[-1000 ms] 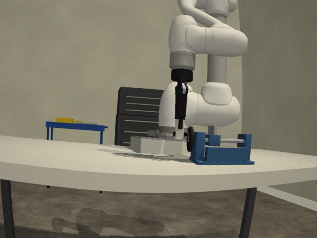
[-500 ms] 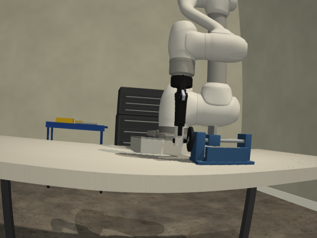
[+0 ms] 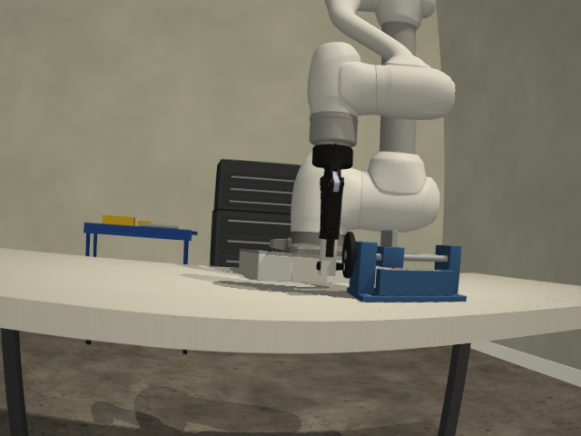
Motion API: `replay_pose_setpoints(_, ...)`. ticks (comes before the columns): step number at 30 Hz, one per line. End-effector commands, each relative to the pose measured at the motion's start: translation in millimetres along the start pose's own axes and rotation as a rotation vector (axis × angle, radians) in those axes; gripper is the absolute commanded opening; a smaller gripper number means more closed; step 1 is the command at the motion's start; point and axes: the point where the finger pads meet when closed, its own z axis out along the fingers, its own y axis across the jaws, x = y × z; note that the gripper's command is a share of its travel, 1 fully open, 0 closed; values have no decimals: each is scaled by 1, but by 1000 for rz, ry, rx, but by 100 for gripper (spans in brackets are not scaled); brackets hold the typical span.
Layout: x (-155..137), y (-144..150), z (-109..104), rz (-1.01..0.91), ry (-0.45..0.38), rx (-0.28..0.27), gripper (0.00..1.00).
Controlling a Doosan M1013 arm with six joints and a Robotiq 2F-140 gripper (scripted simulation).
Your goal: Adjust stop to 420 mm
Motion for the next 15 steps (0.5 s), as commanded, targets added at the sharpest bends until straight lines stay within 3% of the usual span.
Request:
replay_pose_setpoints(1, 0, -8, 5, -3, 3, 1, 4)
replay_pose_setpoints(15, 0, -32, 3, -3, 3, 1, 4)
